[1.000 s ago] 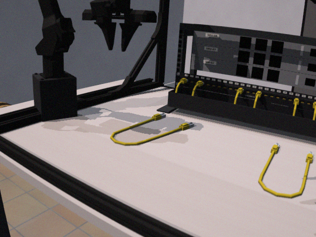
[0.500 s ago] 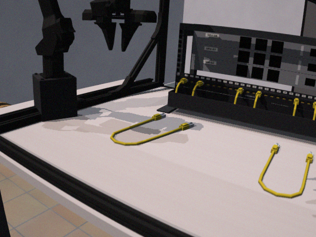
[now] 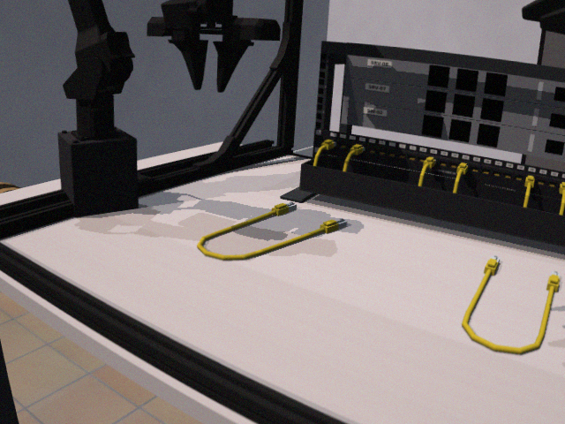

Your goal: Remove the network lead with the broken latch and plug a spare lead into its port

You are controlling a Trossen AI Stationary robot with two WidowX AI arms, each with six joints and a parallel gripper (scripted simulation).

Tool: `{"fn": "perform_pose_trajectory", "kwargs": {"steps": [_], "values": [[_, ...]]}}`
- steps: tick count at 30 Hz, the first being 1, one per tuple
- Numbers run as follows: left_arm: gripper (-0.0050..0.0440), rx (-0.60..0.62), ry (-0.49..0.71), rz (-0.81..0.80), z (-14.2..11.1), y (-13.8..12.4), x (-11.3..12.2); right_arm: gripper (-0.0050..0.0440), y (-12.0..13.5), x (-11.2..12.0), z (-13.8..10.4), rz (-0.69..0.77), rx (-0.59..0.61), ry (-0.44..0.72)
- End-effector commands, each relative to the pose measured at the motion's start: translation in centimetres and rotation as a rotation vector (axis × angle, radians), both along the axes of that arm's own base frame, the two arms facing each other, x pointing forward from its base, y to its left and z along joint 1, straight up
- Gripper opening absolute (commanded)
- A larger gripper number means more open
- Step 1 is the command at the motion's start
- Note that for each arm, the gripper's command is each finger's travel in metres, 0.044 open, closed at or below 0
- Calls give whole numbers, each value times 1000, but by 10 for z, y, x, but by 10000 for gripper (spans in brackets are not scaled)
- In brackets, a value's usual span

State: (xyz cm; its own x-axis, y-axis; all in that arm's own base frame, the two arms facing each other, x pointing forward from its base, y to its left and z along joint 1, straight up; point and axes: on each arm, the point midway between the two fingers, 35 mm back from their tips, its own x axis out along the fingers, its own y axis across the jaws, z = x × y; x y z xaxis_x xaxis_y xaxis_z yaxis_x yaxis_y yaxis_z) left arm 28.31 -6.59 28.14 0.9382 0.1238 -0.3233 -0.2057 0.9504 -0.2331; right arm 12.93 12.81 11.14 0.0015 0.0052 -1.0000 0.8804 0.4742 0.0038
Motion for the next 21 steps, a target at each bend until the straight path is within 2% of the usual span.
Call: {"fn": "perform_pose_trajectory", "kwargs": {"steps": [1, 2, 3, 19, 20, 21], "values": [[176, -1, 3, 2, 0, -1, 0, 176, 0, 0, 0, 0, 0, 0], [176, -1, 3, 2, 0, -1, 0, 176, 0, 0, 0, 0, 0, 0], [176, -139, 183, 83, -21, -34, -16, 176, 0, 0, 0, 0, 0, 0], [176, -139, 183, 83, -21, -34, -16, 176, 0, 0, 0, 0, 0, 0], [176, -278, 363, 165, -42, -67, -33, 176, 0, 0, 0, 0, 0, 0], [176, -278, 363, 165, -42, -67, -33, 176, 0, 0, 0, 0, 0, 0]]}}
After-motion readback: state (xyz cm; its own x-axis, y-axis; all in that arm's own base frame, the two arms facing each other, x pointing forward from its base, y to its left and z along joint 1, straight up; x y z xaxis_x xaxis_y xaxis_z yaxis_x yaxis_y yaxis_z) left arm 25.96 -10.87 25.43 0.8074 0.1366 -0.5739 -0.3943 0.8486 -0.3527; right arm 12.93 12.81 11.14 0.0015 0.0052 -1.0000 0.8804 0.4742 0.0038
